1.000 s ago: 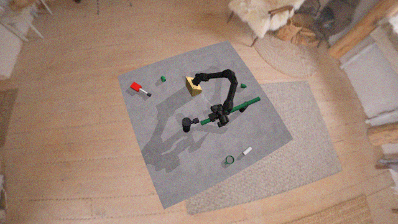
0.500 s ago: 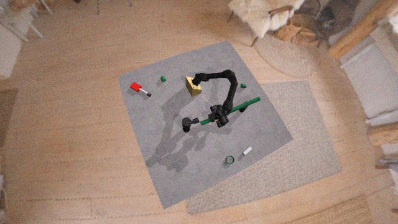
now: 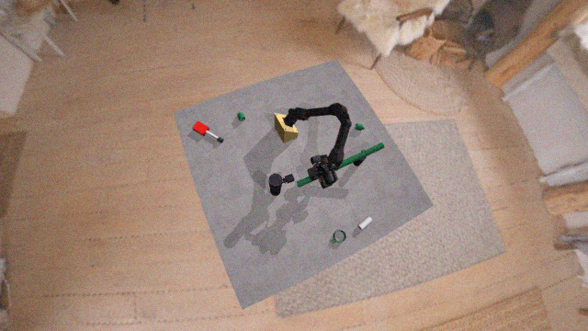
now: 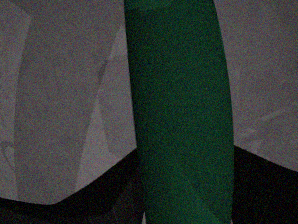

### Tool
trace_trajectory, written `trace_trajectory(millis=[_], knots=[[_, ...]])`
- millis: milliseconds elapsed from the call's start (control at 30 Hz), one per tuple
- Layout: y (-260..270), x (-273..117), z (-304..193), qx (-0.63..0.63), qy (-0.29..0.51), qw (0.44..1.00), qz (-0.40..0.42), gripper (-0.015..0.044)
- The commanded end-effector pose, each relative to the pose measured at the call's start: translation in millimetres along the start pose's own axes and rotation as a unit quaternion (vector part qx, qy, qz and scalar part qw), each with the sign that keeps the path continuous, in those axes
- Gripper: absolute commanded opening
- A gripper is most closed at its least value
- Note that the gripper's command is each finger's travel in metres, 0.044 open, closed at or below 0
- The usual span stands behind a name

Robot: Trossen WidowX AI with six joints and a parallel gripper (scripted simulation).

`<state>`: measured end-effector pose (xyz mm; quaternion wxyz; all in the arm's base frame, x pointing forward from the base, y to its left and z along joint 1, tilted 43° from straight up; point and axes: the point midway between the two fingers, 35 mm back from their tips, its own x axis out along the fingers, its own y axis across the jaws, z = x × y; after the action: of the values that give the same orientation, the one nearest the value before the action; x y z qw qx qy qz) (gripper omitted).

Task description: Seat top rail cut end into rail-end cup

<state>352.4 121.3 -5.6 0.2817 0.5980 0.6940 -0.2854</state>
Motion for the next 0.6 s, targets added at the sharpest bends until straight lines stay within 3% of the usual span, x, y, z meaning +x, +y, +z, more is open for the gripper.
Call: trace_trajectory(millis=[0,133,300,567], knots=[[0.3,-0.1,-0.5,0.002,0.003,1.000,0.000,0.0103],[0.0,-5.0,0.1,0.002,0.003,1.000,0.000,0.0000],[0.1,-21.3,2.7,0.004,-0.029,1.000,0.001,0.0000],[-8.4,-80.0,10.1,0.015,-0.136,0.991,-0.003,0.0000]])
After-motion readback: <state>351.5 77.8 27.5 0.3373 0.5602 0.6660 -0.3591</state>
